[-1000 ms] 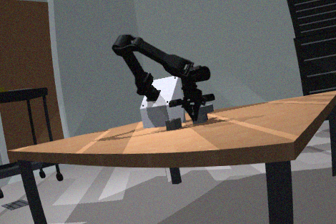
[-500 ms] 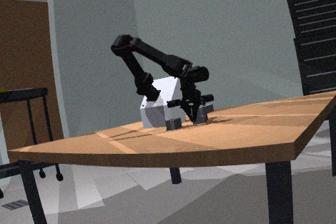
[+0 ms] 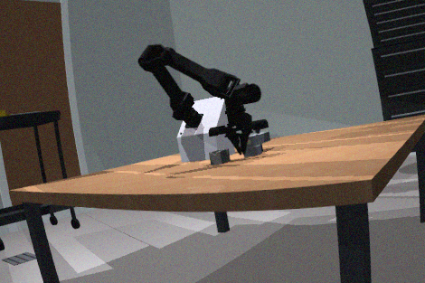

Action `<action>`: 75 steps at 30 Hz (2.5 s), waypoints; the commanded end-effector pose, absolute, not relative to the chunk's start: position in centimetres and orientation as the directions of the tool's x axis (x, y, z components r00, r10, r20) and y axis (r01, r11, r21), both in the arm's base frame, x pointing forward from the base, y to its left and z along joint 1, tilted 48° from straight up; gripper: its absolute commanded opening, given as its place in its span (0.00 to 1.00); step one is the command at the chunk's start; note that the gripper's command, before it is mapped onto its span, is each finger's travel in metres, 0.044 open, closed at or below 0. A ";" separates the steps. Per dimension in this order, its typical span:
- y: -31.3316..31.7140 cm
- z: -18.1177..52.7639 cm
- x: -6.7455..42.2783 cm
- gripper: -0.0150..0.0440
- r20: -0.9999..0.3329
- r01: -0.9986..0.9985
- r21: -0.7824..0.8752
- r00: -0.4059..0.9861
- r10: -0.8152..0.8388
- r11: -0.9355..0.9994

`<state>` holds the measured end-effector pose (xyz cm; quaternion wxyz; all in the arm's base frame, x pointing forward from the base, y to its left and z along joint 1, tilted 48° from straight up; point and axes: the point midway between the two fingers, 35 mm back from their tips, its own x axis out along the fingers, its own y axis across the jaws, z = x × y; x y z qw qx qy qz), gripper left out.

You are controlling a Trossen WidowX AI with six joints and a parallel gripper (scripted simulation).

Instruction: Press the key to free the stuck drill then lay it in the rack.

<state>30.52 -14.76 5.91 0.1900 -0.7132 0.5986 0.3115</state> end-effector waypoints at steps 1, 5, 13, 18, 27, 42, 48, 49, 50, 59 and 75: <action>-14.8 5.9 30.5 0.30 -0.672 -0.972 0.102 0.089 -0.735 -0.211; -14.8 5.9 30.5 0.48 -0.672 -0.972 0.102 0.089 -0.735 -0.211; -14.7 5.8 30.5 0.83 -0.670 -0.972 0.099 0.093 -0.736 -0.212; -14.5 5.5 30.5 1.00 -0.668 -0.972 0.094 0.098 -0.737 -0.214; -14.3 5.2 30.4 1.00 -0.668 -0.972 0.094 0.098 -0.737 -0.214; -14.0 4.7 30.3 1.00 -0.668 -0.972 0.094 0.098 -0.737 -0.214; -13.9 4.6 30.3 1.00 -0.668 -0.972 0.094 0.098 -0.737 -0.214; -13.9 4.6 30.3 1.00 -0.668 -0.972 0.094 0.098 -0.737 -0.214; -13.9 4.6 30.3 1.00 -0.668 -0.972 0.094 0.098 -0.737 -0.214; -13.9 4.5 30.2 1.00 -0.668 -0.972 0.094 0.098 -0.737 -0.214; -13.9 4.4 30.2 1.00 -0.668 -0.972 0.094 0.098 -0.737 -0.214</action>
